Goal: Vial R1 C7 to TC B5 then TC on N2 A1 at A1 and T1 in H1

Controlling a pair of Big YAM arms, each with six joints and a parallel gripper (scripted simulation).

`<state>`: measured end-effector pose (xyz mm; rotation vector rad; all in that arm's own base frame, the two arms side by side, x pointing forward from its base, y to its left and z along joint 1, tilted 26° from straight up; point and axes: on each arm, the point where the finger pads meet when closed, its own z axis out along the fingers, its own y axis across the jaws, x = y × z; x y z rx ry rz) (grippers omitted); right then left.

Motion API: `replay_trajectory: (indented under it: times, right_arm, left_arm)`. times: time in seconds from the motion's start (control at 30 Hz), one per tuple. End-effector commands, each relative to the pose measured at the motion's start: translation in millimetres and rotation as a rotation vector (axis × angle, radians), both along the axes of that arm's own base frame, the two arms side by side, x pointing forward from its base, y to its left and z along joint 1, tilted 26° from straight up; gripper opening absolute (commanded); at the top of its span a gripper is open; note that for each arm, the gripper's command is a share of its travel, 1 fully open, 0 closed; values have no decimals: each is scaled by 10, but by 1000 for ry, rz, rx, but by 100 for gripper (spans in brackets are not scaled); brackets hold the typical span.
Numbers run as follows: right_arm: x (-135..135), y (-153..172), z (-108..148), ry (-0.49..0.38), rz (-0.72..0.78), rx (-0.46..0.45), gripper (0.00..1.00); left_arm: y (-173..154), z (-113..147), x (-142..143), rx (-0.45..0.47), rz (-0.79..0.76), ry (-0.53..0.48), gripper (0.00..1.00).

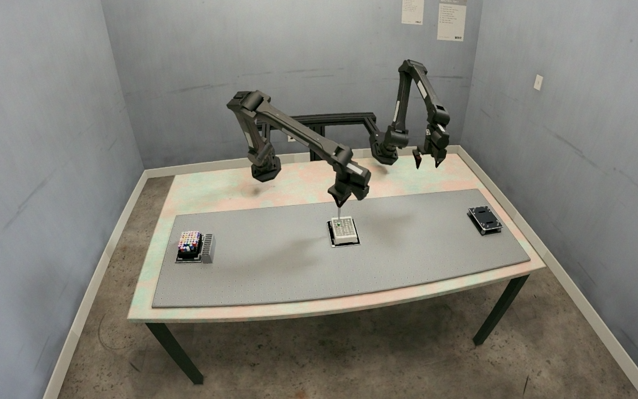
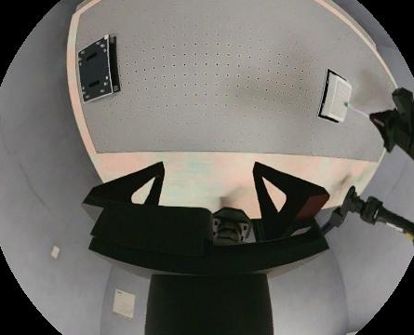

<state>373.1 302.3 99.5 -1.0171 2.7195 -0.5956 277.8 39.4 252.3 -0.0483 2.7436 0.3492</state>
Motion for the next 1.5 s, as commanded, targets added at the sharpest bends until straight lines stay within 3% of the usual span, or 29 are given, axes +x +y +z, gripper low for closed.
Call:
replay_trajectory:
  times: [0.0, 1.37, 1.47]
  right_arm:
    - [58, 17, 28, -10, 7, 4, 7]
    - [42, 10, 20, -8, 7, 3, 7]
    - [27, 74, 164, -20, 10, 16, 7]
  left_arm:
    - [2, 158, 45, 2, -14, -36, 100]
    - [2, 158, 45, 2, -14, -36, 100]
    - [2, 158, 45, 2, -14, -36, 100]
